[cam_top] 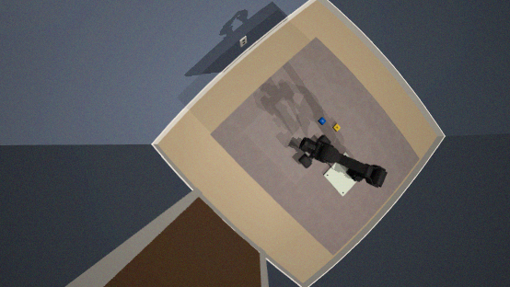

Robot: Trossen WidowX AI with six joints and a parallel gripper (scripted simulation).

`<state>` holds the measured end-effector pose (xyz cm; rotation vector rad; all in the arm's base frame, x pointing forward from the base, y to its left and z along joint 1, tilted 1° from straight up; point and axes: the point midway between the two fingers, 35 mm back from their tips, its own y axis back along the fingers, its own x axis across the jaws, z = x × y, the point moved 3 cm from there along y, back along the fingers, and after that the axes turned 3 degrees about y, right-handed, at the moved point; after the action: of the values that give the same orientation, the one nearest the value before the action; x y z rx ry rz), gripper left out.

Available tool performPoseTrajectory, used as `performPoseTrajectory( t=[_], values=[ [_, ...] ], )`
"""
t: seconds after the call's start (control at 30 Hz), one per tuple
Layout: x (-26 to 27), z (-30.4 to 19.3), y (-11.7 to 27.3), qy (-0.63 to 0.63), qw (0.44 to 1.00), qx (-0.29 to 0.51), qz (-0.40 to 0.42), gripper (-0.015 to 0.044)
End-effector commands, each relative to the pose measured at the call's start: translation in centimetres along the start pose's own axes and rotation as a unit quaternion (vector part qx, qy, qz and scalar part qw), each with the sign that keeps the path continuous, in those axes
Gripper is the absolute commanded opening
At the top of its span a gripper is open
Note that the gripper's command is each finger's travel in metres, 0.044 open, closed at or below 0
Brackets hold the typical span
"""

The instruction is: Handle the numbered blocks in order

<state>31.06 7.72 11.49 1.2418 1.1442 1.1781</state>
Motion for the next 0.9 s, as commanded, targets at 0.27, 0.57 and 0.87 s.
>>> performPoseTrajectory(
  t=[0.27,0.57,0.87],
  values=[
    [0.0,0.0,-1.9,-0.002,1.000,-0.003,0.001,0.0400],
    [0.0,0.0,-3.3,-0.002,1.000,-0.002,0.001,0.0400],
    [0.0,0.0,-4.5,-0.002,1.000,-0.002,0.001,0.0400]
  ],
)
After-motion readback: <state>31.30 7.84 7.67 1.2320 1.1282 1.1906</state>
